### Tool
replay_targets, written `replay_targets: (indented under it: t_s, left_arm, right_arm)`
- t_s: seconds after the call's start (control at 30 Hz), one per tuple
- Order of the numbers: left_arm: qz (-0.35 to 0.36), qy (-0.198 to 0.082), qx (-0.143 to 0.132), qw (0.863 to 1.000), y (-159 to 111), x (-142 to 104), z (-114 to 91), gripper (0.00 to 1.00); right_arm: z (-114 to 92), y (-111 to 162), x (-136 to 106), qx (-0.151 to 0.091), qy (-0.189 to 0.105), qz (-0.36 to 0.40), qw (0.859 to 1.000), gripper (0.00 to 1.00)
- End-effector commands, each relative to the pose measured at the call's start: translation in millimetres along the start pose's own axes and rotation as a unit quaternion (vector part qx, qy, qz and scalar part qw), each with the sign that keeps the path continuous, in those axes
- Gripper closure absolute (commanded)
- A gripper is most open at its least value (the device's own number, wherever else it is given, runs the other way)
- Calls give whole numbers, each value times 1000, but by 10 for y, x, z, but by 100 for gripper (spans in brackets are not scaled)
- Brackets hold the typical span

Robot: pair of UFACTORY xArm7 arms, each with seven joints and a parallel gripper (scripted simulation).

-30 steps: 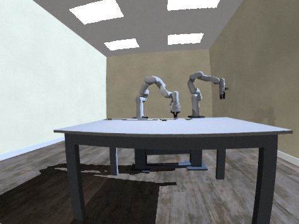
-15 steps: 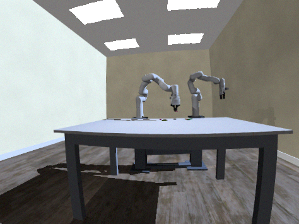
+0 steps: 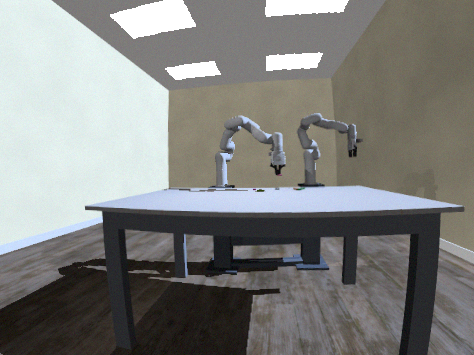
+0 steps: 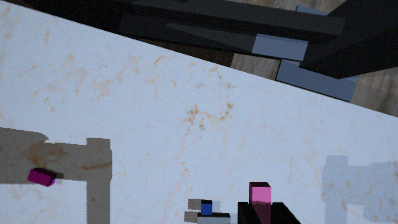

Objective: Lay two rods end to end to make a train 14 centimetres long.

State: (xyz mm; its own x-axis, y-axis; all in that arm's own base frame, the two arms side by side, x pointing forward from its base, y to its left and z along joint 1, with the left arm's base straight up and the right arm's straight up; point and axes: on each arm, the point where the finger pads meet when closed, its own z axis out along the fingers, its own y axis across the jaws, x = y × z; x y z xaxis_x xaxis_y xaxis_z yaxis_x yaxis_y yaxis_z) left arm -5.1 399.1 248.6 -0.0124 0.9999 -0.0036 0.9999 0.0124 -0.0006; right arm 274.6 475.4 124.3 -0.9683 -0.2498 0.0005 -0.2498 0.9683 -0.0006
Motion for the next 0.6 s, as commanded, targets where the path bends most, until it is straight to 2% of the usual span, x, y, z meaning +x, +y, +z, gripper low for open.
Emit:
replay_targets:
  t_s: [0.0,0.1,0.2,0.27,0.57]
  left_arm:
    - [0,2,0,1000,1,9,-14,0]
    - [0,2,0,1000,1,9,-14,0]
    - [0,2,0,1000,1,9,-14,0]
    - [0,2,0,1000,1,9,-14,0]
    - [0,2,0,1000,1,9,-14,0]
  right_arm:
    - [-29,-45,-89,-2,-2,-37,999,94]
    - [-29,-138,-207,-2,-3,-98,995,94]
    - [-29,-155,-227,-2,-3,-109,994,94]
    - [-29,-232,-319,-1,-3,-157,988,94]
    - [-30,-424,-530,-1,-3,-269,963,94]
